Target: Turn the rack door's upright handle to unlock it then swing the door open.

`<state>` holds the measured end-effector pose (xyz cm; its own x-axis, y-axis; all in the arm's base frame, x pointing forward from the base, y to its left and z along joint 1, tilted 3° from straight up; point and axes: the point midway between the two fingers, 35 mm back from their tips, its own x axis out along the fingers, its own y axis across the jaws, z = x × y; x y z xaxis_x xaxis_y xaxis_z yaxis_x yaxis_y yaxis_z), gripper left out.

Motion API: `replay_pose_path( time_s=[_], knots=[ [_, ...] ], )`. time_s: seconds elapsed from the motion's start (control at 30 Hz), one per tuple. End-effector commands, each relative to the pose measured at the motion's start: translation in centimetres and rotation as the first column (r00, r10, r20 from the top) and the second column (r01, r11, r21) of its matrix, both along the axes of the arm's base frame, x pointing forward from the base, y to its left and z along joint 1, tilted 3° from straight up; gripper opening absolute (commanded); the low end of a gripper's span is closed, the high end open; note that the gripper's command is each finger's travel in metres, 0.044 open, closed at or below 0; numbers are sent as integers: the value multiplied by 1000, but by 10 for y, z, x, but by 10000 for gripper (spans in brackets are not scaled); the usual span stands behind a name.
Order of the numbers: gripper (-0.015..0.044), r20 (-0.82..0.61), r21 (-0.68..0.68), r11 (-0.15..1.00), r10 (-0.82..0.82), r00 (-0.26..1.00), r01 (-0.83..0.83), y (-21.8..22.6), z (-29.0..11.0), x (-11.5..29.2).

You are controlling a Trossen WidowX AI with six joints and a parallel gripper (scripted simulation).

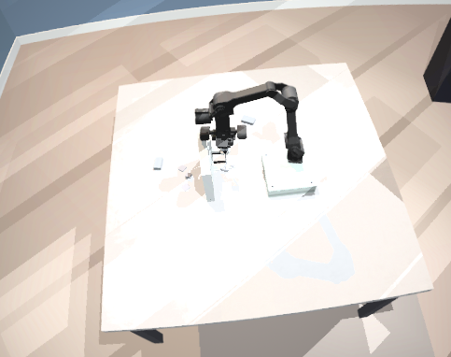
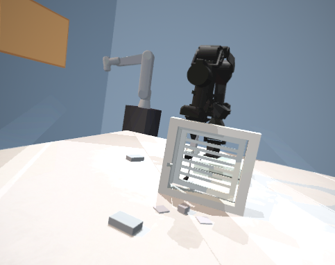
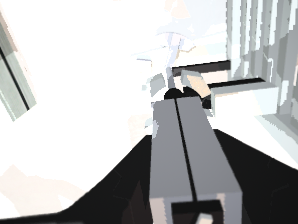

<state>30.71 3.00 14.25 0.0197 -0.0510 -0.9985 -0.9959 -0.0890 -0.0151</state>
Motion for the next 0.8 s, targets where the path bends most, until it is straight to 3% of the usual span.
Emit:
replay_pose_path(
  time_s=[0.0, 0.77],
  knots=[
    [25, 10, 8, 997, -80, 997, 80, 2, 0, -4],
    [25, 20, 23, 889, -458, 889, 458, 20, -2, -49]
  ],
)
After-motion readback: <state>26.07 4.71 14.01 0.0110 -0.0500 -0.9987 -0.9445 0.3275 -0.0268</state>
